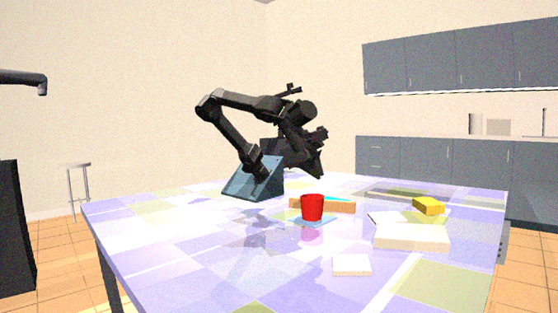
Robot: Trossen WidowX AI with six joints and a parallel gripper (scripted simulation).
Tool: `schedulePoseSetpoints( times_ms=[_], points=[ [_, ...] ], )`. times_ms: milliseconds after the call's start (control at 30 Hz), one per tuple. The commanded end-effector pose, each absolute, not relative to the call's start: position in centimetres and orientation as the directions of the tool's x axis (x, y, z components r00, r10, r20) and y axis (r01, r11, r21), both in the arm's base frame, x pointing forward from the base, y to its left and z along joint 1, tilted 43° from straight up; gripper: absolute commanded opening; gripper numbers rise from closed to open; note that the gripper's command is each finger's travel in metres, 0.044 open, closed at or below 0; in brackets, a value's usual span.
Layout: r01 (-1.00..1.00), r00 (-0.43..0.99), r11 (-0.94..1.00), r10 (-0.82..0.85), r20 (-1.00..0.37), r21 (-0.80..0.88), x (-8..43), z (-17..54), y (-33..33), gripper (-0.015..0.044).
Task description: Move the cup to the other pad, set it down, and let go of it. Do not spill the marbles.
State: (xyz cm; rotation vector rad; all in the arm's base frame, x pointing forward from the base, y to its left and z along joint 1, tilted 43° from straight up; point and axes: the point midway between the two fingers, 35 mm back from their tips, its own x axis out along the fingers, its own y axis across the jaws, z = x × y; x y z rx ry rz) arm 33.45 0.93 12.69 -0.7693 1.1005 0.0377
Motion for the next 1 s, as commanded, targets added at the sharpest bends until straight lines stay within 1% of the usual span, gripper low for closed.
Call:
schedulePoseSetpoints(
  times_ms=[0,600,967],
  points=[
    [-0.866,0.095,0.312,-0.663,-0.742,-0.39,30.3,9.8,-0.3,0.0148],
    [-0.874,0.089,0.302,-0.67,-0.737,-0.38,29.9,9.7,-0.4,0.0148],
    [-0.874,0.089,0.302,-0.669,-0.738,-0.38,30.2,8.5,-1.4,0.0148]
  ],
)
